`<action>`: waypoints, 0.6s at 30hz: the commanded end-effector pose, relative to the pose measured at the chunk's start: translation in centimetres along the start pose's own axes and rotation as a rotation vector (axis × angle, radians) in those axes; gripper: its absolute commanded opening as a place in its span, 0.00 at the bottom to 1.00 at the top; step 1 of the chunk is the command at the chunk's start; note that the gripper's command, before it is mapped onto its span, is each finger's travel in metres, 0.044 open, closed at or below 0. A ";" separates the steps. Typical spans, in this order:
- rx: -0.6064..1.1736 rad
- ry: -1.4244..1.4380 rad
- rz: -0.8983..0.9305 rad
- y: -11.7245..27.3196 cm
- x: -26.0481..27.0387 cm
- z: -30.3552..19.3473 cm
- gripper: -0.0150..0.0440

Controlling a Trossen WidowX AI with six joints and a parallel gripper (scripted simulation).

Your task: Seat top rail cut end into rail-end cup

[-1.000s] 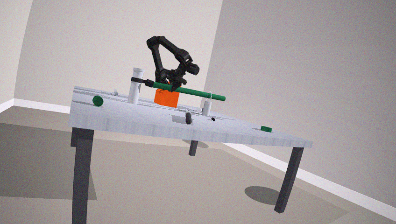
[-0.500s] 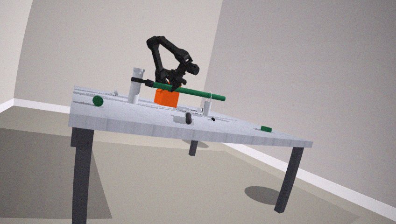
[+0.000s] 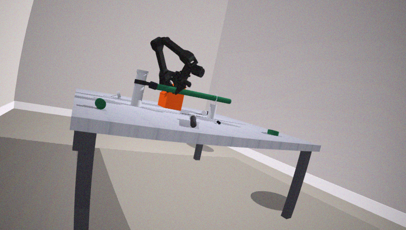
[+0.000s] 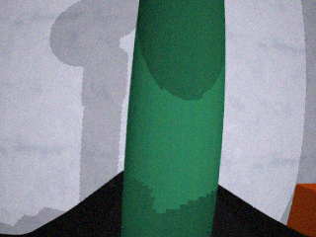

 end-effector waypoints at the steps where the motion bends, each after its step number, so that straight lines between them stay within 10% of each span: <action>1: -0.008 0.001 0.009 0.4 0.0 0.0 0.25; 18: -0.014 0.002 0.008 0.8 0.1 -0.1 0.25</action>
Point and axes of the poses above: the point midway between the two fingers, 35 mm back from their tips, its own y axis back along the fingers, its own x axis across the jaws, z = x × y, the point moved 8 cm from there along y, back along the fingers, and after that the axes turned 14 degrees about y, right-handed, at the moved point
